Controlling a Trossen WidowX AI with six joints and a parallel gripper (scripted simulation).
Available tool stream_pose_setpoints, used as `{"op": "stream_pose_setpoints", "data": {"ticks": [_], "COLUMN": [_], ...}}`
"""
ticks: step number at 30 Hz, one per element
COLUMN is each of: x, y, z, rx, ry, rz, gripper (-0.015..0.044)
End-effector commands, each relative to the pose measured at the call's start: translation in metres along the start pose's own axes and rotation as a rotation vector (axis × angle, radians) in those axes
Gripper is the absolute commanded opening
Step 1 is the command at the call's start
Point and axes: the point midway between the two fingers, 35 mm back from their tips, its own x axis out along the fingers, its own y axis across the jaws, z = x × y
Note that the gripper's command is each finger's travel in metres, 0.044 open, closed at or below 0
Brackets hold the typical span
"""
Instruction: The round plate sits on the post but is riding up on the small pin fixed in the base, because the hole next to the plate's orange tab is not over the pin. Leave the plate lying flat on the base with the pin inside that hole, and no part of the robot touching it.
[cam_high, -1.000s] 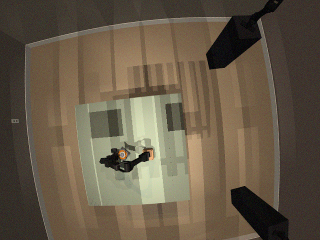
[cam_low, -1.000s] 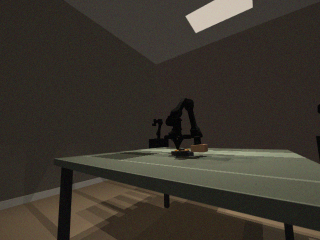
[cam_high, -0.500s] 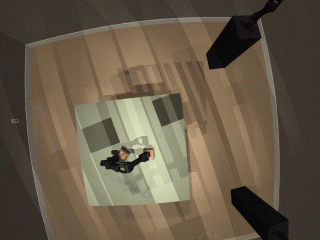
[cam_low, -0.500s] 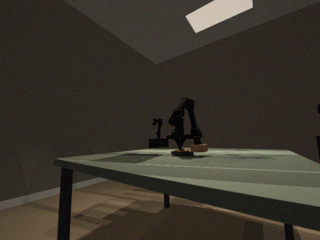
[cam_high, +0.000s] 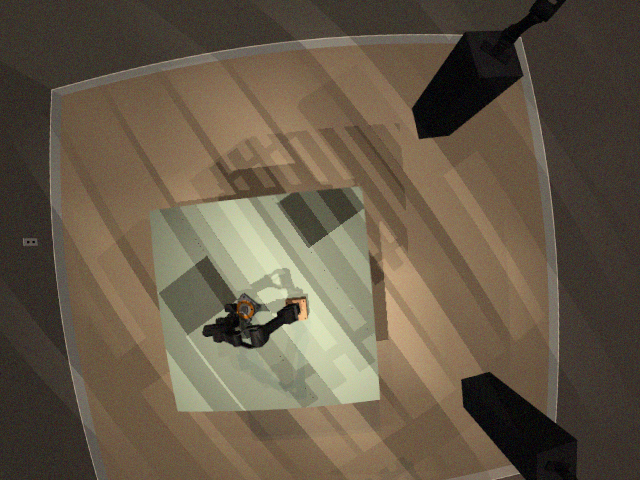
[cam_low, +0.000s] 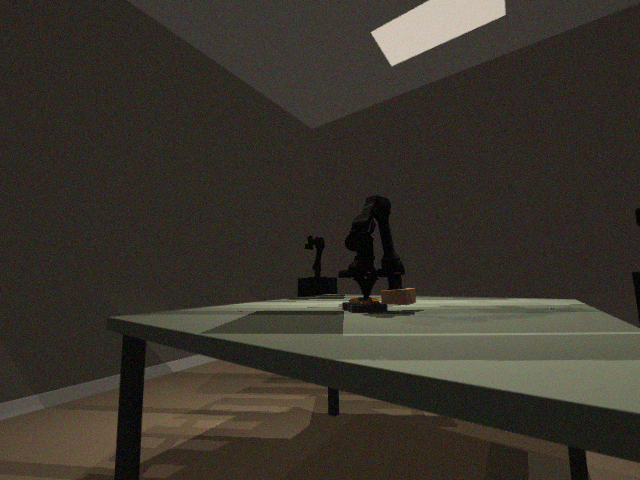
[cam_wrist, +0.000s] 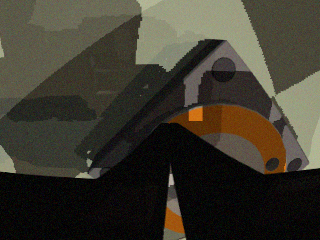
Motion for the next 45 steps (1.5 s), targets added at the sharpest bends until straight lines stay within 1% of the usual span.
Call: {"op": "stream_pose_setpoints", "data": {"ticks": [1,23,45], "x": [0.002,-0.001,-0.003], "y": [0.006,0.020,0.019], "z": [-0.007,-0.031,-0.058], "rx": [0.002,0.002,0.002], "ry": [0.008,0.010,0.012], "rz": [0.005,0.006,0.006], "gripper": [0.0000,0.0000,0.0000]}}
